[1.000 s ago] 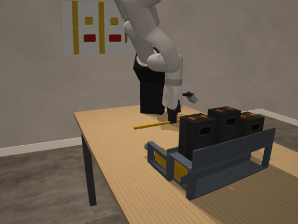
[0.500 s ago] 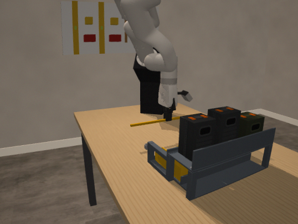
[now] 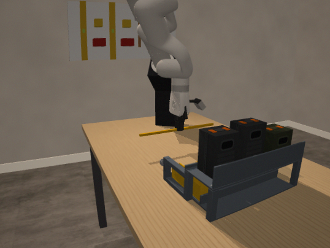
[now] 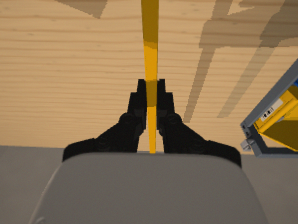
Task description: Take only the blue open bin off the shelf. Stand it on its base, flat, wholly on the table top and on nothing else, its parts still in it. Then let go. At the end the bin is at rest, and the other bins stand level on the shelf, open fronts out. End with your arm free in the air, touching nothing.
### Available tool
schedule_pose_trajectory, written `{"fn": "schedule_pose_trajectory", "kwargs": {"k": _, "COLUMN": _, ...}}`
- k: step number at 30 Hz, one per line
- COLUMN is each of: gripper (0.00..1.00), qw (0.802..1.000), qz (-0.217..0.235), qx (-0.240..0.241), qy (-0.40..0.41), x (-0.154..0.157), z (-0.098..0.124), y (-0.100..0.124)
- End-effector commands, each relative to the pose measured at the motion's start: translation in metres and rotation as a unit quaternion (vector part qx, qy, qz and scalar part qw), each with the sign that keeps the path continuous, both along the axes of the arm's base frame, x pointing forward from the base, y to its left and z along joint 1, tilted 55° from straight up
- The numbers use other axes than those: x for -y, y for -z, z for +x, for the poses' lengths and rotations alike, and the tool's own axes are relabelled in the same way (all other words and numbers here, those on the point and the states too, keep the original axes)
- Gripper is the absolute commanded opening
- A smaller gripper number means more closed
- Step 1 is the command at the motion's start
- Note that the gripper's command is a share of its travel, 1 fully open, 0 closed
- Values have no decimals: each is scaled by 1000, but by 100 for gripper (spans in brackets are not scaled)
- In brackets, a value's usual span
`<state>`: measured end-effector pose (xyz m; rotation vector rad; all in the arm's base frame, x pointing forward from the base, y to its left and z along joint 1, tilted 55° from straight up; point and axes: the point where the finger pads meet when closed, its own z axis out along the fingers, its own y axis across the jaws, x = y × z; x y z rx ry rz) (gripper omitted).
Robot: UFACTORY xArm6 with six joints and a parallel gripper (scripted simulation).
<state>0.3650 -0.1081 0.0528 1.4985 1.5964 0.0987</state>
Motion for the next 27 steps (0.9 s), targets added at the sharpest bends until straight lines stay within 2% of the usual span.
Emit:
{"fn": "schedule_pose_trajectory", "kwargs": {"k": 1, "gripper": 0, "qw": 1000, "qz": 0, "qx": -1, "qy": 0, "x": 0, "z": -1, "y": 1}}
{"fn": "schedule_pose_trajectory", "kwargs": {"k": 7, "gripper": 0, "qw": 1000, "qz": 0, "qx": -1, "qy": 0, "x": 1, "z": -8, "y": 6}}
{"fn": "schedule_pose_trajectory", "kwargs": {"k": 27, "gripper": 0, "qw": 1000, "qz": 0, "qx": -1, "qy": 0, "x": -1, "z": -2, "y": 1}}
